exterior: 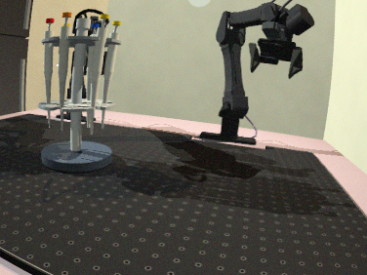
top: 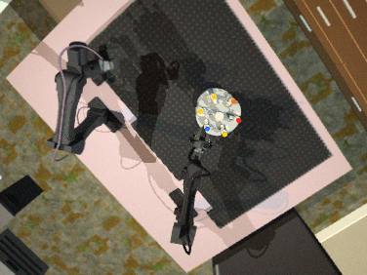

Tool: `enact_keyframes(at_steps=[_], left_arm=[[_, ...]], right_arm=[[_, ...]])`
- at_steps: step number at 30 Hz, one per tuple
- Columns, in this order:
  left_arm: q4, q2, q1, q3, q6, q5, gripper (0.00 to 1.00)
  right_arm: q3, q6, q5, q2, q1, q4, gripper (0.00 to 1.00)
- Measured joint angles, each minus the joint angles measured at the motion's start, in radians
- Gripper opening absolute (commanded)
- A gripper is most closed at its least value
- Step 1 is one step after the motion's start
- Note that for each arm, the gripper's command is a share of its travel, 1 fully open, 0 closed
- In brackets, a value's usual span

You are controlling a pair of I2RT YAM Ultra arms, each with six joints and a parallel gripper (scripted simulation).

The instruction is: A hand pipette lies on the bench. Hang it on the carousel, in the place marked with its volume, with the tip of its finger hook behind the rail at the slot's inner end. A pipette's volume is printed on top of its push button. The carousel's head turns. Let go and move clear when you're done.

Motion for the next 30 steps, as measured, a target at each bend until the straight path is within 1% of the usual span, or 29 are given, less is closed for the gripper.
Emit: enact_keyframes(at_steps=[7,16,30], left_arm=[[0.0,0.0,0.0,0.0,0.0,0.0,1.0],[0.0,0.0,0.0,0.0,0.0,0.0,1.0],[0.0,0.0,0.0,0.0,0.0,0.0,1.0]], right_arm=[[0.002,0.0,0.0,-0.001,0.0,-0.005,0.12],[0.013,0.0,0.002,-0.018,0.0,-0.055,0.12],[0.013,0.0,0.002,-0.02,0.0,-0.055,0.12]])
